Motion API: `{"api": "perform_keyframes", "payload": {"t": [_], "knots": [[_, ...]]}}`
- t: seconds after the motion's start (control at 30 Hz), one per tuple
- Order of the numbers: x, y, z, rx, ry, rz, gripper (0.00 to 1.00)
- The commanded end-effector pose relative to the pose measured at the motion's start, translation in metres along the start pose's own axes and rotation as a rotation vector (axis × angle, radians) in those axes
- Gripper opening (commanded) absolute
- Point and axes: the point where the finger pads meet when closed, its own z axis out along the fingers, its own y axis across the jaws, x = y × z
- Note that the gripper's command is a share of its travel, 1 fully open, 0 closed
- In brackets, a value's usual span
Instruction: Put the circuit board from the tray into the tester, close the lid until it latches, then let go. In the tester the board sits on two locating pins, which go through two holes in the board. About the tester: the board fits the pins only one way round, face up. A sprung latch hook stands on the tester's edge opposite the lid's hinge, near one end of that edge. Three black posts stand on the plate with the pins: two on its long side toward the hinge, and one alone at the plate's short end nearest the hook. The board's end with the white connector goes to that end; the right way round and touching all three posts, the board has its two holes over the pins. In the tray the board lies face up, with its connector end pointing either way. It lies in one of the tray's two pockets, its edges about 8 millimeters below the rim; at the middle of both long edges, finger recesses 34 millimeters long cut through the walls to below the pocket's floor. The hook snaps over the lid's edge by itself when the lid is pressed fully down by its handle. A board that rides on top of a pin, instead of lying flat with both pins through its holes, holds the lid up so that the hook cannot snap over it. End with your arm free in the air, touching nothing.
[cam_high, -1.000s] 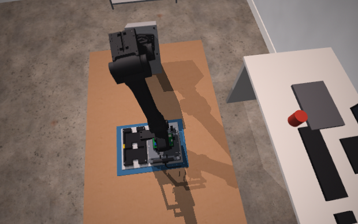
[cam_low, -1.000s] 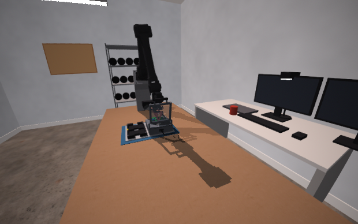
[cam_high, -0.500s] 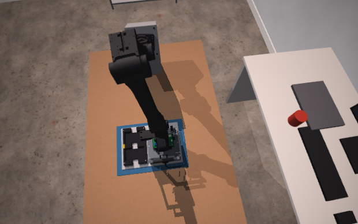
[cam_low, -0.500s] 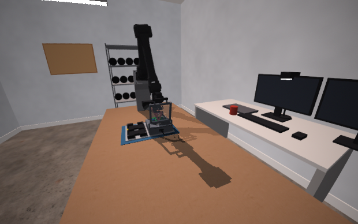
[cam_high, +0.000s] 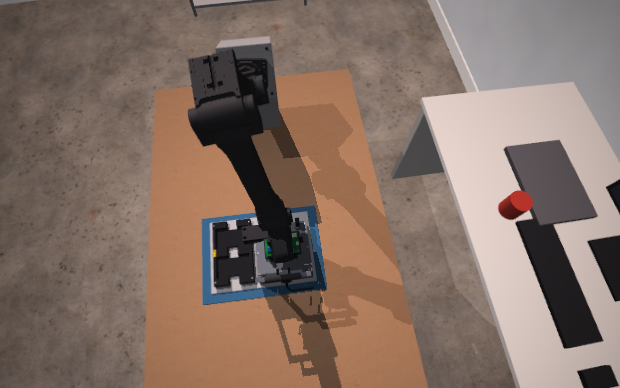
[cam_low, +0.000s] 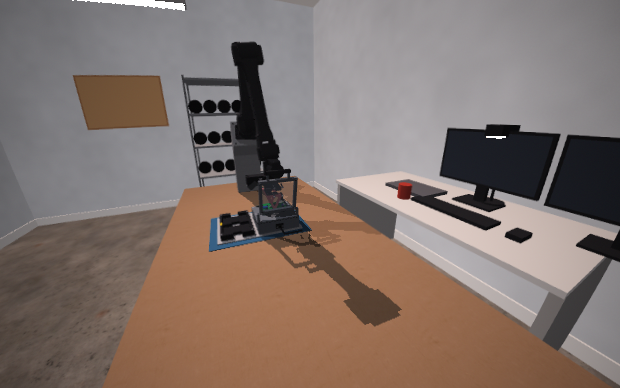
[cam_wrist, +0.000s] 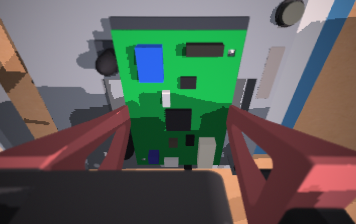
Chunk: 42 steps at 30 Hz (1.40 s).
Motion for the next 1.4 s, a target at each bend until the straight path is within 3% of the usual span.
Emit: {"api": "perform_keyframes", "payload": {"t": [0.0, 1.07, 1.37], "knots": [[0.009, 0.013, 0.002, -0.026, 0.017, 0.005, 0.72], [0.009, 0.014, 0.001, -0.027, 0.017, 0.005, 0.72], [0.008, 0.018, -0.014, -0.035, 0.017, 0.008, 0.72]]}}
